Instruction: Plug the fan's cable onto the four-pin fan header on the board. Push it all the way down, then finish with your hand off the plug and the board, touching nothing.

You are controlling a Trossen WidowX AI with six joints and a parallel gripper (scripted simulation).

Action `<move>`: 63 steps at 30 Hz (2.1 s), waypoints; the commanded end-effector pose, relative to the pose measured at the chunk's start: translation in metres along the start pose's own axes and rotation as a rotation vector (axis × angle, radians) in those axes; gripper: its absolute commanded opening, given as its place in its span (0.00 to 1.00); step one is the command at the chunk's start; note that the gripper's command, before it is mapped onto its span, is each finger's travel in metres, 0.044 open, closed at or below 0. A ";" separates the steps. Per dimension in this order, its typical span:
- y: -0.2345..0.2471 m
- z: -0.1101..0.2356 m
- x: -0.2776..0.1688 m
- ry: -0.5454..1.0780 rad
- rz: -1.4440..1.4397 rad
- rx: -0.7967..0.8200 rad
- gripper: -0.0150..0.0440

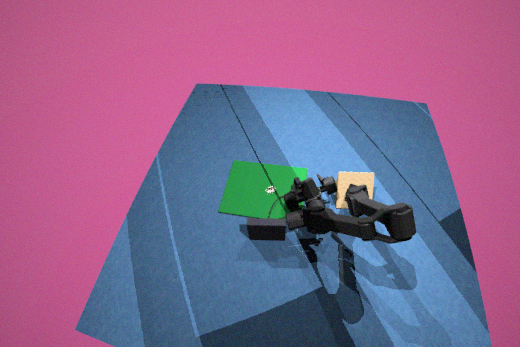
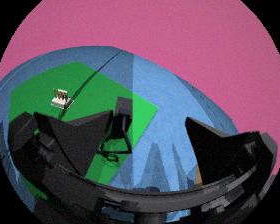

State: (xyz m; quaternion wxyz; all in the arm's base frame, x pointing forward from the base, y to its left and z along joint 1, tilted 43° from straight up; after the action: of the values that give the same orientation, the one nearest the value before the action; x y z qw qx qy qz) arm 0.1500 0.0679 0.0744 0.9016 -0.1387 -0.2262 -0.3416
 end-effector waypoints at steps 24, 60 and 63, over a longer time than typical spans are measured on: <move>0.003 -0.035 0.103 0.701 0.144 -0.019 1.00; -0.068 -0.061 0.202 1.116 0.010 0.547 1.00; -0.063 -0.057 0.196 1.099 0.029 0.495 1.00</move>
State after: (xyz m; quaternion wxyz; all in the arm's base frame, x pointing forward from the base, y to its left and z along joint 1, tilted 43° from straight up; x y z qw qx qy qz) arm 0.2559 -0.1118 0.1298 0.8952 0.2733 0.2000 -0.2896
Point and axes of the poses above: the point midway between the two fingers, 35 mm back from their tips, its own z axis back along the fingers, its own y axis across the jaws, x = y × z, the point moved 10 cm from there along z, back along the fingers, and after that the axes turned 7 degrees about z, right-handed, at the moved point
